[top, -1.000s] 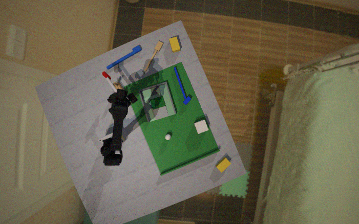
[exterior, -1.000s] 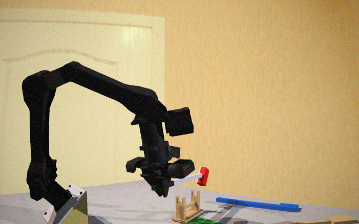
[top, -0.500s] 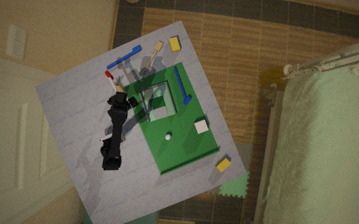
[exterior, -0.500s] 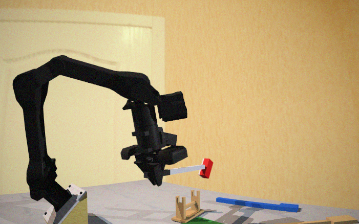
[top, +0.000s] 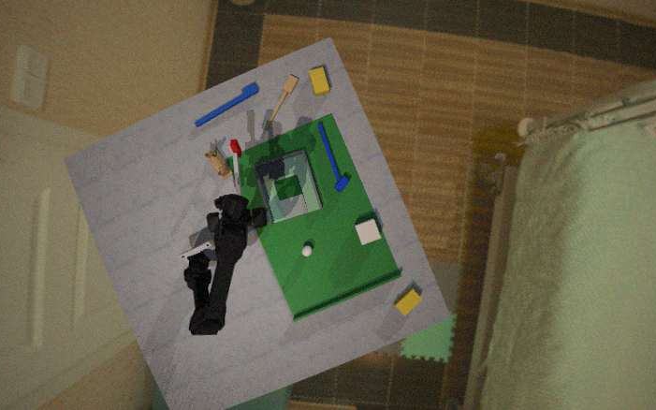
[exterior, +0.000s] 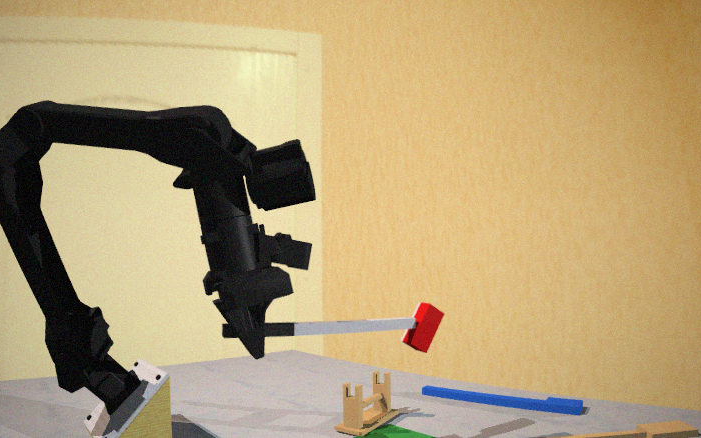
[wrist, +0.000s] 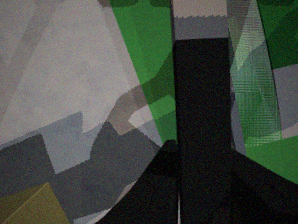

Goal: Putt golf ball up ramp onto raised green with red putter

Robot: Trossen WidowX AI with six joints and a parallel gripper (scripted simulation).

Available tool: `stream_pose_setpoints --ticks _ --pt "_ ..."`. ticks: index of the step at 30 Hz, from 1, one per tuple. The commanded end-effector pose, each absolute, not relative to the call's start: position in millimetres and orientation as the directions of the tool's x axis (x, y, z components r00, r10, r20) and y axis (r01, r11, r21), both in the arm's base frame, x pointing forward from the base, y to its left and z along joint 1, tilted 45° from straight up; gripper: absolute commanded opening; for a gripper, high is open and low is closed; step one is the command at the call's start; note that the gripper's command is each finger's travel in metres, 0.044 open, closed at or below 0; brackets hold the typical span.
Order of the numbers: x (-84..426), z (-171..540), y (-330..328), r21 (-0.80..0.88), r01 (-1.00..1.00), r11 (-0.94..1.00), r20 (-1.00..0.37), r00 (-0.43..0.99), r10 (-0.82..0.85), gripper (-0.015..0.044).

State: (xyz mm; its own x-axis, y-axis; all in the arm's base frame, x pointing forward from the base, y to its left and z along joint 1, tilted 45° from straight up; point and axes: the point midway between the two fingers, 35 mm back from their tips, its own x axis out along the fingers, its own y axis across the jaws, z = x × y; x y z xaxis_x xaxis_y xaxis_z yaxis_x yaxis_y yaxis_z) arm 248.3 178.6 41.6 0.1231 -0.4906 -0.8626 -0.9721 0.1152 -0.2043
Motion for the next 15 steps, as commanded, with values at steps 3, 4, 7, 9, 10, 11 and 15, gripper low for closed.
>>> stream_pose_setpoints --ticks 3,4,7,9,10,11,15 --pt "251.6 72.4 154.0 -0.308 -0.918 0.252 -0.855 0.150 -0.496 0.0000" --pt "251.8 77.0 150.1 -0.323 -0.907 0.272 -0.854 0.154 -0.497 0.0000" --pt "251.9 90.3 138.1 -0.366 -0.869 0.332 -0.849 0.166 -0.502 0.0000" --pt "251.6 98.9 129.9 -0.394 -0.841 0.370 -0.845 0.174 -0.505 0.0000" --pt "251.3 103.1 125.8 -0.408 -0.826 0.389 -0.843 0.178 -0.507 0.0000" --pt "250.8 107.3 121.7 -0.421 -0.810 0.407 -0.841 0.182 -0.509 0.0000" --pt "248.3 123.4 104.9 -0.471 -0.741 0.478 -0.833 0.196 -0.518 0.0000"
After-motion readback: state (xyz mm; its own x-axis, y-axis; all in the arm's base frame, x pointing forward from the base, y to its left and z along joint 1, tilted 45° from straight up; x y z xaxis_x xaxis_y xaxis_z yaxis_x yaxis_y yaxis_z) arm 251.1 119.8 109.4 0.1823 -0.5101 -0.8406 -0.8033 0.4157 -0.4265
